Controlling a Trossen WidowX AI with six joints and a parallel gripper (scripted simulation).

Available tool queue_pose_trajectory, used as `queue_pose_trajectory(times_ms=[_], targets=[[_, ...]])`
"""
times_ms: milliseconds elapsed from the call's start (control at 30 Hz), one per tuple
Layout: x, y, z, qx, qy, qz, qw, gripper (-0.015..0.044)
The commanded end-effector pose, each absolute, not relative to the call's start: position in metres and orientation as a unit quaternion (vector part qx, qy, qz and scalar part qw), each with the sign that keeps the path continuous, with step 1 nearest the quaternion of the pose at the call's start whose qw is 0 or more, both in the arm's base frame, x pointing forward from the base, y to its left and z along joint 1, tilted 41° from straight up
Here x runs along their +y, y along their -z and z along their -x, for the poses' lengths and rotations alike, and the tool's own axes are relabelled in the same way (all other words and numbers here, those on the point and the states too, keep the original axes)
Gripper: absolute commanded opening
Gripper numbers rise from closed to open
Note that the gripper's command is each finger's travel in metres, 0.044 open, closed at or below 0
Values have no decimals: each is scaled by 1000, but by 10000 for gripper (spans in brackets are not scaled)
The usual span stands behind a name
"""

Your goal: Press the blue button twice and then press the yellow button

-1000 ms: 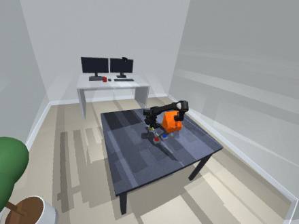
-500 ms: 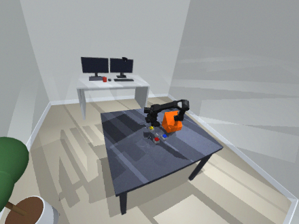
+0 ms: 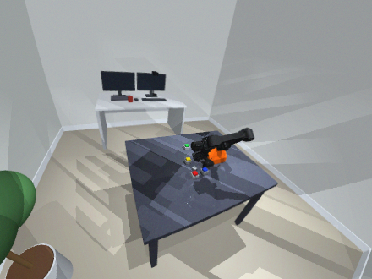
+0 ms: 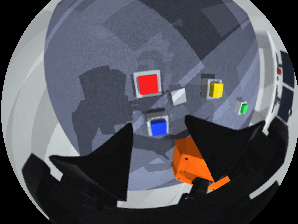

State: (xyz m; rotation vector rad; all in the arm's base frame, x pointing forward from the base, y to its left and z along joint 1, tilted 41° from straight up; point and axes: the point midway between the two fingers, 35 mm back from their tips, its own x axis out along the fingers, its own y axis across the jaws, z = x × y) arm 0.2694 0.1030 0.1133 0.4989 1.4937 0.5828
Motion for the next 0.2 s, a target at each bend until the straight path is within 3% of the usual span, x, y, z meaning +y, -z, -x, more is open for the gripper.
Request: queue_pose_trajectory(times_ms=[0,167], targets=[[130,-160,-240,659,-265,-228,666,387],[135,-168,-233,658,-266,-230,665,400]])
